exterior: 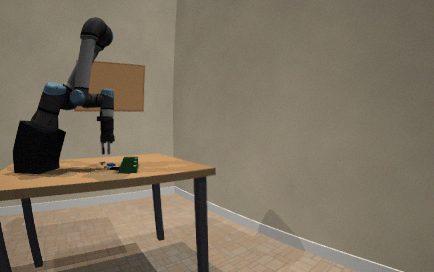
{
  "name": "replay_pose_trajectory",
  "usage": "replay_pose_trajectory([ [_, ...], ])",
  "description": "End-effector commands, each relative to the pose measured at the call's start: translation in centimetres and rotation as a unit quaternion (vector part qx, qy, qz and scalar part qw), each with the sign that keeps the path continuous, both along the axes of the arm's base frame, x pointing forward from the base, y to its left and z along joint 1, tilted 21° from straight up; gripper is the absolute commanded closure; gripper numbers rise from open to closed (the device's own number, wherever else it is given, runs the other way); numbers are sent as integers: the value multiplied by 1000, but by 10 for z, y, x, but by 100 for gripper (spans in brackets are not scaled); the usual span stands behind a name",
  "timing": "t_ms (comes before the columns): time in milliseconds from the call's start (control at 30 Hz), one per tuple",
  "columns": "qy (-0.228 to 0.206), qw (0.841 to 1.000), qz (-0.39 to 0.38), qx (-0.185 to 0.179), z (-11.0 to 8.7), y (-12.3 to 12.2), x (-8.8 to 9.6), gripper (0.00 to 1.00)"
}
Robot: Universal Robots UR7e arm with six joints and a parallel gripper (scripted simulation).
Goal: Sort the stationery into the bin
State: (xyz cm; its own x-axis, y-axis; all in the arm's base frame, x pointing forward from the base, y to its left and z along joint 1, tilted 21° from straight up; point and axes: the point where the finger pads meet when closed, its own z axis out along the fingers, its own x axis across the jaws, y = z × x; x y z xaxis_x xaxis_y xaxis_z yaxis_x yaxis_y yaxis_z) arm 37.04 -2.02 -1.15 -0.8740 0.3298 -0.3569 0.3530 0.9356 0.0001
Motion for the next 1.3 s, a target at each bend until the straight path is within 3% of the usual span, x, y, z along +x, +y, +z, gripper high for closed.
replay_pose_trajectory([
  [0,-9,997,-69,20,-2,2,-1,38],
  [600,-23,985,-165,54,-3,5,-2,38],
  [1267,-40,952,-286,98,-6,11,-3,38],
])
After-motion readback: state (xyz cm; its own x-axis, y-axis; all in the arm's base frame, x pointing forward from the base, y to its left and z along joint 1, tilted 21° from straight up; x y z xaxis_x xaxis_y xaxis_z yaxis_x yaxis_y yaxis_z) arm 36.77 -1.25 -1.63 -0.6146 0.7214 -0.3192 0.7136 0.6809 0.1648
